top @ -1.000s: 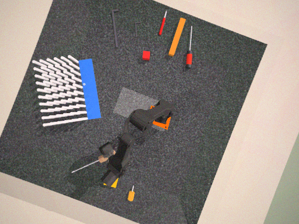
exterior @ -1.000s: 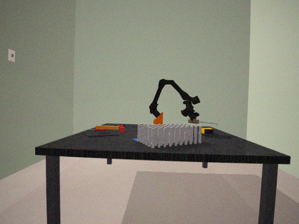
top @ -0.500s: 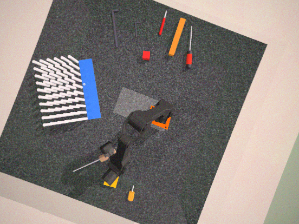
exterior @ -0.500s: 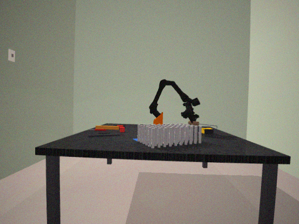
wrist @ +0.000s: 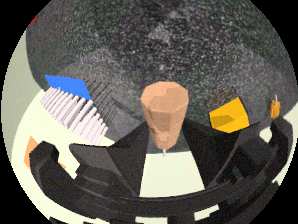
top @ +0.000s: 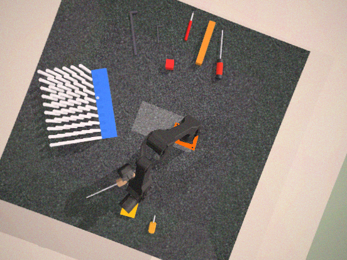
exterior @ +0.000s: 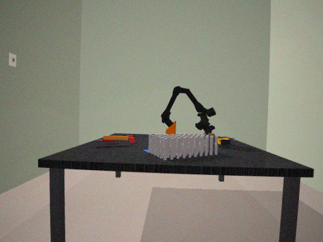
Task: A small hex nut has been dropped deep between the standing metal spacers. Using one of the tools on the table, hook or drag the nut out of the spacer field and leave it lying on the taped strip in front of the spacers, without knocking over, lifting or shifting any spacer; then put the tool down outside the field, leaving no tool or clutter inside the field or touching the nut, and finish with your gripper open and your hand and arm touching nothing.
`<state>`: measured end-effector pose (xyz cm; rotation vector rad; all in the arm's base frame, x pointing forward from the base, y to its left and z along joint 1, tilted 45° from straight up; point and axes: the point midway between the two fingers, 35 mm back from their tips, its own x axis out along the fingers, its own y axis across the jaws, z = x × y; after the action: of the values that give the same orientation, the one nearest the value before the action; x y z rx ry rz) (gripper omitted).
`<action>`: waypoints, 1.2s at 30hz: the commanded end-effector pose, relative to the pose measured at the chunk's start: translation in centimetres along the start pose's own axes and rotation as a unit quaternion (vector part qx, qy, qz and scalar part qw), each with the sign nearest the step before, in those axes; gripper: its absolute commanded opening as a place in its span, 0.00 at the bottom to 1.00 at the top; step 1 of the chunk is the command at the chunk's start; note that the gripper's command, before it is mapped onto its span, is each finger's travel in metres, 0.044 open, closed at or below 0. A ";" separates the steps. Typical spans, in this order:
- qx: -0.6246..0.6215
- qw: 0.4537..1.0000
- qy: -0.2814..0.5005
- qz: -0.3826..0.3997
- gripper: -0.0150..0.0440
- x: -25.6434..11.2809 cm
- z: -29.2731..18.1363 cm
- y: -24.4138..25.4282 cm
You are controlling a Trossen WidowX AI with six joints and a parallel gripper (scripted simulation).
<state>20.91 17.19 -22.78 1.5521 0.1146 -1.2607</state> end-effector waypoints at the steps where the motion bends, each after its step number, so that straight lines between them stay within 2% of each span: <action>1: -0.001 1.000 0.004 0.003 0.25 0.3 0.1 0.0; 36: -0.001 1.000 0.003 0.004 0.25 3.2 2.5 -0.7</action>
<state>20.18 14.13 -25.26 1.5512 0.1125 -1.2595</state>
